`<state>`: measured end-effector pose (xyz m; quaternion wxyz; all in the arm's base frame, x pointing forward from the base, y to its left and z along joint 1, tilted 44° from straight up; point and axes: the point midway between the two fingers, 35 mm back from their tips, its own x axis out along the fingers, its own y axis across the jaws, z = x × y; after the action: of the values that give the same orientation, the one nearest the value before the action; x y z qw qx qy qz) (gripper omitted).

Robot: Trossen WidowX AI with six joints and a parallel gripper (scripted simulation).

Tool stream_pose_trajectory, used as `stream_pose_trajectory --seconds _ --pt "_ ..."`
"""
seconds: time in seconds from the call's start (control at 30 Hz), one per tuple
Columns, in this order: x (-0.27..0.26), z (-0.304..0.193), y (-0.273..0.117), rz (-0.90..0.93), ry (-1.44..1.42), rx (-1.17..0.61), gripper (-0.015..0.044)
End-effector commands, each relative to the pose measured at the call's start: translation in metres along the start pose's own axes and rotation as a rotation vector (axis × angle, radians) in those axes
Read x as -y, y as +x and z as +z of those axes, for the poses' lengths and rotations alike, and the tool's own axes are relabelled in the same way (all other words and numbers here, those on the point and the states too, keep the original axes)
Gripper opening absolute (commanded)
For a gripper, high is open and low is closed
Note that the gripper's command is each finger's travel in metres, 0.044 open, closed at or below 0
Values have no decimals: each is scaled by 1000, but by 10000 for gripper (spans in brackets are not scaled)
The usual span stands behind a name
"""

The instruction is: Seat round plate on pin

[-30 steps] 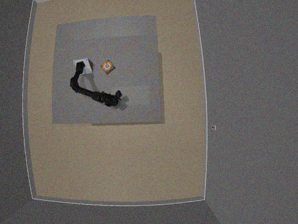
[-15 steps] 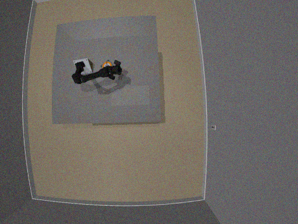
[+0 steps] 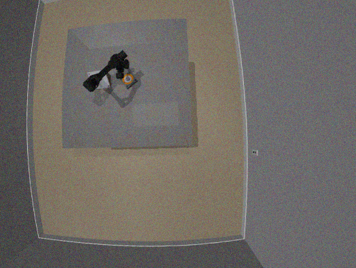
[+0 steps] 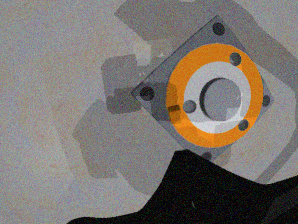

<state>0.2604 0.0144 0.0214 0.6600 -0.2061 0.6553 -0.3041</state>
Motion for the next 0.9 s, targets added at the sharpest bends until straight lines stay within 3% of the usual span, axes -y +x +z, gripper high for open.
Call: stream_pose_trajectory --seconds 0.0,0.33,0.87 --pt "3 -4 3 -24 0 -1 0" --pt "5 -5 48 -26 1 0 0" --pt "0 9 51 -26 1 0 0"
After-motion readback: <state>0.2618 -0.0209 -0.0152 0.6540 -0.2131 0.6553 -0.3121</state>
